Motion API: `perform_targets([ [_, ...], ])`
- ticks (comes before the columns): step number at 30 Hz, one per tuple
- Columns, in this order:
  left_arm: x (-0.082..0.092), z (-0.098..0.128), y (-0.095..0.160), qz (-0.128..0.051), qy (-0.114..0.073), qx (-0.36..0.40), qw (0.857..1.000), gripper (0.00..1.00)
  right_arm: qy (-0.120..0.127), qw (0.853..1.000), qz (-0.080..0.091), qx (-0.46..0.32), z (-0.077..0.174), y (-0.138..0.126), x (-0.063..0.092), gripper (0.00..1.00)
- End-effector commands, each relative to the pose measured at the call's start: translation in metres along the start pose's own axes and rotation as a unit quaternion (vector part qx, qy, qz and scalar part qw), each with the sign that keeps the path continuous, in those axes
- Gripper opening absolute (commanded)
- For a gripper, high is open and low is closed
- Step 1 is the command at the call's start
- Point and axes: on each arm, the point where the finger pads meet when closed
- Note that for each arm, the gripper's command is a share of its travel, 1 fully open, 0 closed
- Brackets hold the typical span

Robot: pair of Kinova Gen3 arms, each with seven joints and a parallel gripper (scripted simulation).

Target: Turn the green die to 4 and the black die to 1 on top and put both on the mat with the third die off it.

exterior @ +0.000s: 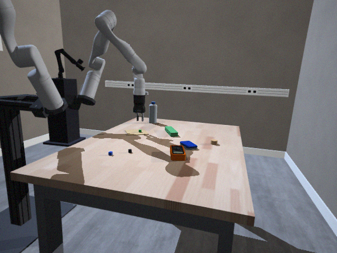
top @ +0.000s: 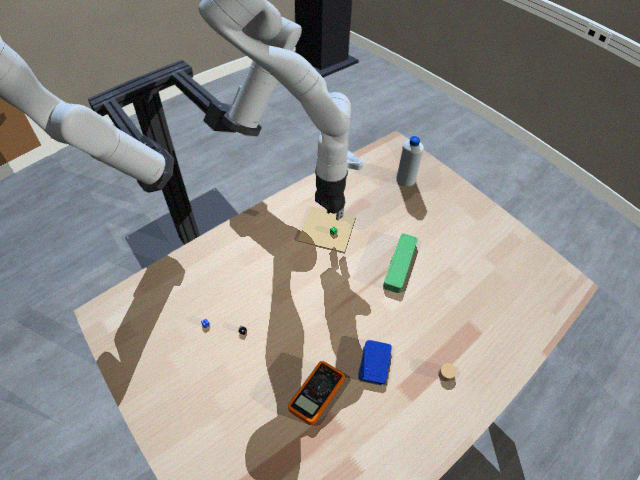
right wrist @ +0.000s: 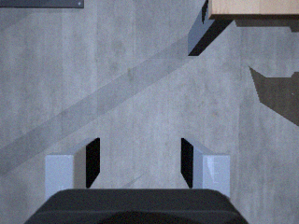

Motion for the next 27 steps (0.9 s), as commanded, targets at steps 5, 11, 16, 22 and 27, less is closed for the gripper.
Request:
perform_targets([
  [5,0.0013,-0.0003,0.0005,-0.001,0.0,0.0,1.0,0.64,-0.001,1.0,0.0,0.0,-0.0004,0.0,0.0006,1.0],
  [11,0.0011,-0.0003,0.0003,-0.001,-0.005,0.0,1.0,0.64,-0.001,1.0,0.0,0.0,-0.0004,0.0,0.0006,1.0],
  [16,0.0007,-0.0003,0.0,-0.001,-0.018,0.0,1.0,0.64,-0.001,1.0,0.0,0.0,-0.0004,0.0,0.0006,1.0],
  [22,0.0005,-0.0002,-0.0002,-0.002,-0.034,-0.001,0.999,0.64,-0.001,1.0,0.0,0.0,-0.0004,0.0,0.0006,1.0],
  [27,0.0009,0.0006,0.0001,-0.006,-0.057,0.0,0.998,0.64,-0.001,1.0,0.0,0.0,-0.0004,0.0,0.0006,1.0],
])
Point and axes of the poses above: on each arm, the point where the finger pads meet when closed, its own x axis back along the fingers, its own y axis across the jaws, z = x × y, and after that the axes turned 6 degrees about -x, right-handed
